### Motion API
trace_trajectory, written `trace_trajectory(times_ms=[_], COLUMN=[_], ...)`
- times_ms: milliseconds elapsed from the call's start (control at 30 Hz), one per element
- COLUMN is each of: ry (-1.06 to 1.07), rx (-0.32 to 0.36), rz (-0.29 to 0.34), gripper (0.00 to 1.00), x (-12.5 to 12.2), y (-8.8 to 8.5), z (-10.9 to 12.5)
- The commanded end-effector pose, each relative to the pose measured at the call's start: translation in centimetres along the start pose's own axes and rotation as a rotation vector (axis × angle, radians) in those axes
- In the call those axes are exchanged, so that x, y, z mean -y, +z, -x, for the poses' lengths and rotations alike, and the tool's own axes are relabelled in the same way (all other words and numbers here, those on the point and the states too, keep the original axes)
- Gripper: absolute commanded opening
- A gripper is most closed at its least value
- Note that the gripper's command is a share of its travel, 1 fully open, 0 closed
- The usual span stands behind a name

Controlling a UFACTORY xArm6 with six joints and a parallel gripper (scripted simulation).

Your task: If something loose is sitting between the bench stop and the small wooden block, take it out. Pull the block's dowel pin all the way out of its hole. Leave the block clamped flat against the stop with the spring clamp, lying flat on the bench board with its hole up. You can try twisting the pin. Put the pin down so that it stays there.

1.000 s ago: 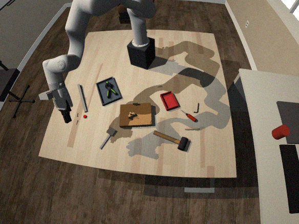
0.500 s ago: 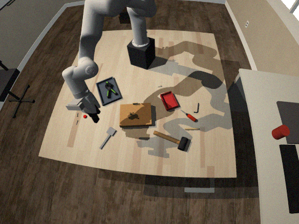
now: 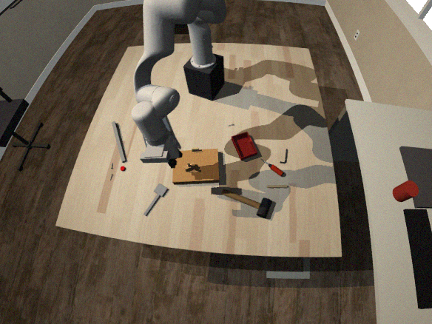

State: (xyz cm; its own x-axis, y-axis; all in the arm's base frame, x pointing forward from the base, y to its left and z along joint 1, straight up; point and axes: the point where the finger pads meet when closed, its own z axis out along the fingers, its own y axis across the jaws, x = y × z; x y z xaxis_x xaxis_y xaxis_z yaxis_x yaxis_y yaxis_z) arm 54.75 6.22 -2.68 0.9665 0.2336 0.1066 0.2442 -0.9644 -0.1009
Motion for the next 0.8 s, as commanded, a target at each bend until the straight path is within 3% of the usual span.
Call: trace_trajectory(times_ms=[0,300,767], ry=[-0.026,-0.091,-0.097], rx=[0.039,0.102,0.107], rz=[0.038,0.091,0.097], gripper=[0.0,0.0,0.0], x=[1.4,3.8,4.0], y=[0.5,1.8,1.9], z=[1.1,3.8,4.1])
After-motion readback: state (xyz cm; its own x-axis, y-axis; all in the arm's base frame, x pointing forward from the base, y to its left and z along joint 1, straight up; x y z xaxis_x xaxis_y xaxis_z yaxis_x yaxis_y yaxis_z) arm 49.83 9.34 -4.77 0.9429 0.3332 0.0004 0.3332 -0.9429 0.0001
